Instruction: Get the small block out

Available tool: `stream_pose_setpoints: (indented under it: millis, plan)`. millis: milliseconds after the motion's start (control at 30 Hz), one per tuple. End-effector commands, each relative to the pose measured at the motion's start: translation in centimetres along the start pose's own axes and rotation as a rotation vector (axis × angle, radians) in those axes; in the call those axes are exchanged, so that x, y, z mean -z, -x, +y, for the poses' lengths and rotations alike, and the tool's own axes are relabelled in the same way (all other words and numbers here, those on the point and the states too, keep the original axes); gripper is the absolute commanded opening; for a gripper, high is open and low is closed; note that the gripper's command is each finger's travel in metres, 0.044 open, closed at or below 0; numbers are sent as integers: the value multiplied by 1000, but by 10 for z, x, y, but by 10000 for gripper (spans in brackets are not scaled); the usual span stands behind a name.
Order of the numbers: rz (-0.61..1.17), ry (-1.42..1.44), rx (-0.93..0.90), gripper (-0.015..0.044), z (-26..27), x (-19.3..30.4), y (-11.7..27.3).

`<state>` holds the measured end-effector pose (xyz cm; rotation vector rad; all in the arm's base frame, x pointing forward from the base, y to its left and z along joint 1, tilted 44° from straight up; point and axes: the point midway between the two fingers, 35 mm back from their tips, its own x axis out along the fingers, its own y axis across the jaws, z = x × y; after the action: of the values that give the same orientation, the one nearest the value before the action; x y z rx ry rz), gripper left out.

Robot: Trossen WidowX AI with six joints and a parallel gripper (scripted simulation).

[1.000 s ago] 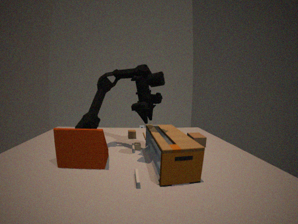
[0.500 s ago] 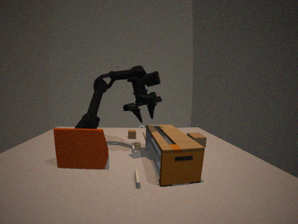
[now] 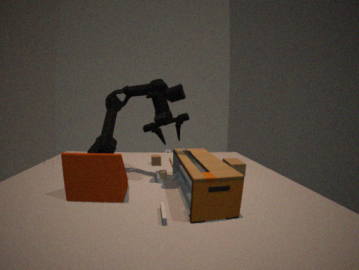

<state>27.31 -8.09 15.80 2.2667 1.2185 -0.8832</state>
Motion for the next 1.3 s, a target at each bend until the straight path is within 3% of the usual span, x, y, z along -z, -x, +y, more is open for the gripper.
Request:
stream_pose_setpoints:
  millis: [0, 467, 1100, 1267]
  plan:
    - [57, -741, -48, 285, -22, 21, 1]
    - [106, -1326, -49, 285, -32, 30, 2]
    - [106, -1327, -49, 285, -32, 30, 2]
    - [89, -953, -61, 285, -34, 30, -4]
